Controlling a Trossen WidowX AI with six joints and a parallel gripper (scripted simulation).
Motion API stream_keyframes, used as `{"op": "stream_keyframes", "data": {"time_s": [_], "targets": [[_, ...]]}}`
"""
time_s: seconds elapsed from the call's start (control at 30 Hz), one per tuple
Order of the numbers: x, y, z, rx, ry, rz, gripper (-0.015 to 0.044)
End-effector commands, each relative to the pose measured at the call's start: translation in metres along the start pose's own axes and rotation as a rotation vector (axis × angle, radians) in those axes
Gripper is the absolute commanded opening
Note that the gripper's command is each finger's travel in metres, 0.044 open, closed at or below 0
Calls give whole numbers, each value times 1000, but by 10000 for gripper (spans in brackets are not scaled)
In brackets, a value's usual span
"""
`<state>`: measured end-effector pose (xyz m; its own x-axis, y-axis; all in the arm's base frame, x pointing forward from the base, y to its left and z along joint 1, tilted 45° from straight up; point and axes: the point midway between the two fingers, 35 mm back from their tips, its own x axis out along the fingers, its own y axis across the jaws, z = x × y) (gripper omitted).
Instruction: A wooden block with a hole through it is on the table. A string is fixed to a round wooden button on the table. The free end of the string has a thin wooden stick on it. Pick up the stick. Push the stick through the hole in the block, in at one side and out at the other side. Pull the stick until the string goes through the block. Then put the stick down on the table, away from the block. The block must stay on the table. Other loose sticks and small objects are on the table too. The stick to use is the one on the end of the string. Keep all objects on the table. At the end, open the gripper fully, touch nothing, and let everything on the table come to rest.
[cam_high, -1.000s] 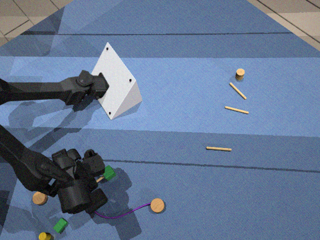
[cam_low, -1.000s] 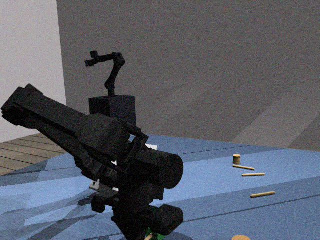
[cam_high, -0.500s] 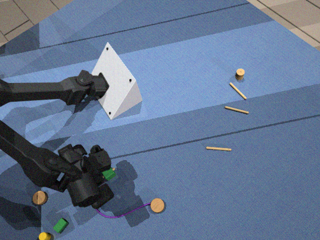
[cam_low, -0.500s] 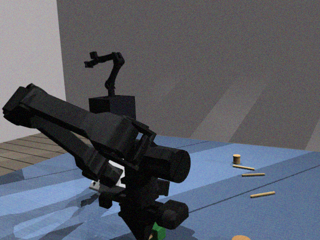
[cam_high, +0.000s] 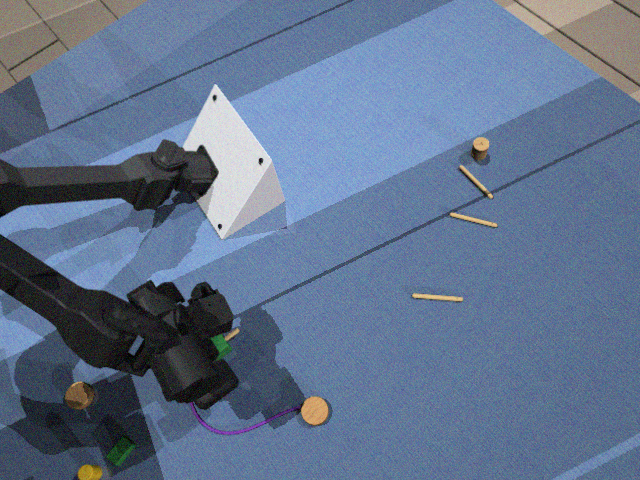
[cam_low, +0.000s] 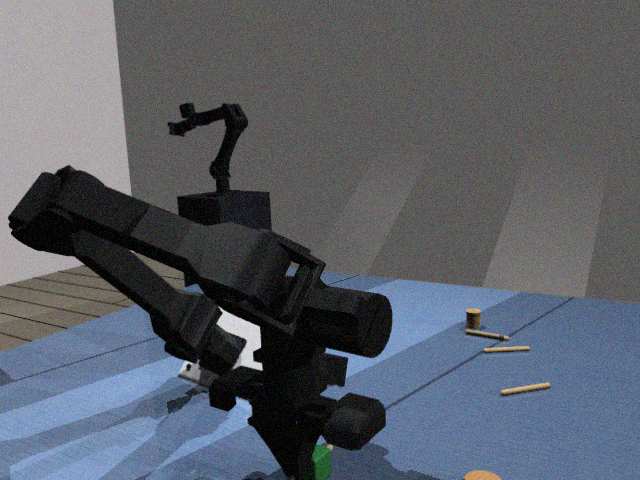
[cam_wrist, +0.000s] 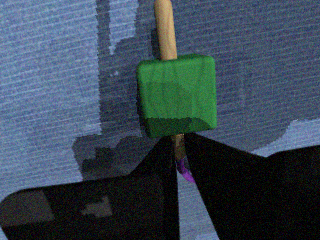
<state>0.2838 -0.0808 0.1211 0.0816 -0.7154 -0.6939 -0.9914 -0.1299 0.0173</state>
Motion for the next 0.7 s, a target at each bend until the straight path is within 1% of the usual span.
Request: {"op": "stream_keyframes", "data": {"time_s": [0.0, 0.1, 0.2, 0.23, 0.37, 0.43, 0.67], "targets": [[0, 0, 0, 1, 0, -1, 53], [0, 0, 0, 1, 0, -1, 124], [-2, 0, 0, 0, -1, -1, 124], [-8, -1, 0, 0, -2, -1, 124], [-60, -3, 0, -1, -7, 1, 124], [-77, -1, 0, -2, -4, 2, 124], [-76, -2, -1, 14, -4, -14, 124]]}}
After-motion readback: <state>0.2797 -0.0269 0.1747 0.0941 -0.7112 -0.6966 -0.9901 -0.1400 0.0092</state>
